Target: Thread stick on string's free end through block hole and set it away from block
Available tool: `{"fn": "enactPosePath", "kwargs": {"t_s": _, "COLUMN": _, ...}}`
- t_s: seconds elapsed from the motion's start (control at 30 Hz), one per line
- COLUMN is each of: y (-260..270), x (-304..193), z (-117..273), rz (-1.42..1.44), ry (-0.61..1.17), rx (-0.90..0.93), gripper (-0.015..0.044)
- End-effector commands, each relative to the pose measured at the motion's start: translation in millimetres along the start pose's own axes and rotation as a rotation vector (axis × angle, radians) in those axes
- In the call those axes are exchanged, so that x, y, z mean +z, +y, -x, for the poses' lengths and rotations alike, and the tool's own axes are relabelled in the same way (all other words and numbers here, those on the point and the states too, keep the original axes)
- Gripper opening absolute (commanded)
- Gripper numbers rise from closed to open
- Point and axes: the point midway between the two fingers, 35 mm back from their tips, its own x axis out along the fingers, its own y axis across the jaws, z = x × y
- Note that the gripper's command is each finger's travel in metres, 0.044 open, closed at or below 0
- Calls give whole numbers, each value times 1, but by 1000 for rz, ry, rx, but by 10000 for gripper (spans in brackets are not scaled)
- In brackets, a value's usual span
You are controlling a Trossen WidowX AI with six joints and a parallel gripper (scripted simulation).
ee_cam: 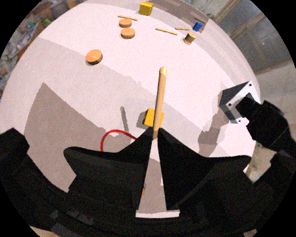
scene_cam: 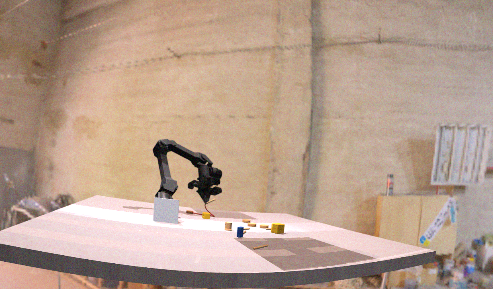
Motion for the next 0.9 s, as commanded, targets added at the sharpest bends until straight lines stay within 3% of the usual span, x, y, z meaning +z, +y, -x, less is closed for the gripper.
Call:
{"fn": "enactPosePath", "kwargs": {"t_s": 0.0, "y": -5, "x": -4, "z": 0, "rz": 30, "ry": -10, "rx": -2, "gripper": 0}}
{"fn": "enactPosePath", "kwargs": {"t_s": 0.87, "y": -30, "x": -30, "z": 8, "rz": 191, "ry": -51, "rx": 29, "gripper": 0}}
